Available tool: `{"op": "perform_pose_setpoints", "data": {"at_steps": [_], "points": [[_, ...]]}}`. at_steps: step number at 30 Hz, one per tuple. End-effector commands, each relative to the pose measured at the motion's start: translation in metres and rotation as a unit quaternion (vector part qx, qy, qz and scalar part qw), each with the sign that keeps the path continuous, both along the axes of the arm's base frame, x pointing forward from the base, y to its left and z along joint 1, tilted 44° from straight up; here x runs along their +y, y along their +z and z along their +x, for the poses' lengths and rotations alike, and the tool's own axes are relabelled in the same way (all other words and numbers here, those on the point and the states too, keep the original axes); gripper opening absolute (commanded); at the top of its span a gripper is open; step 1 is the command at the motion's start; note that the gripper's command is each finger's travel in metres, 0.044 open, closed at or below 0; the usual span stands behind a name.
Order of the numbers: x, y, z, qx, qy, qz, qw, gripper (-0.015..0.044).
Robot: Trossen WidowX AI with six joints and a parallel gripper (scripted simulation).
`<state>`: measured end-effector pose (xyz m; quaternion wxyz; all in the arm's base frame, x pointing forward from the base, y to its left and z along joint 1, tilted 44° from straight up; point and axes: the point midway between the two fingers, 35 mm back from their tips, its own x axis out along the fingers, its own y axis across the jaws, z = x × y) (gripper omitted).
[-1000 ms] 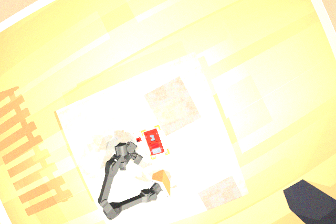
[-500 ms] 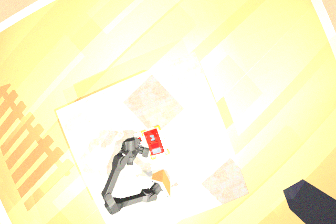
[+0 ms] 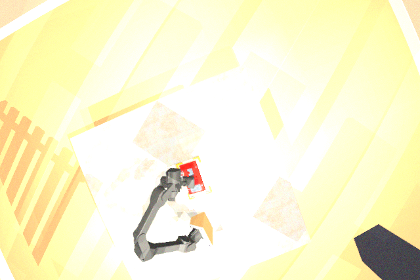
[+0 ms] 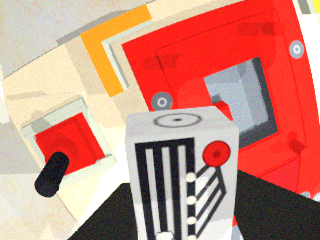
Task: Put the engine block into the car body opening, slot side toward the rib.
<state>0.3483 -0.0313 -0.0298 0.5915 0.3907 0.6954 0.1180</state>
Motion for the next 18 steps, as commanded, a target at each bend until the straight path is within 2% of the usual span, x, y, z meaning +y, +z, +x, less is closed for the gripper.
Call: {"op": "perform_pose_setpoints", "data": {"at_steps": [1,16,18], "points": [[-0.006,-0.012,-0.001,-0.024,0.026,-0.002,0.999,0.0],[-0.021,-0.049,-0.012,-0.103,0.112,0.0,0.988,0.0],[-0.021,-0.048,-0.012,-0.108,0.117,-0.001,0.987,0.0053]]}}
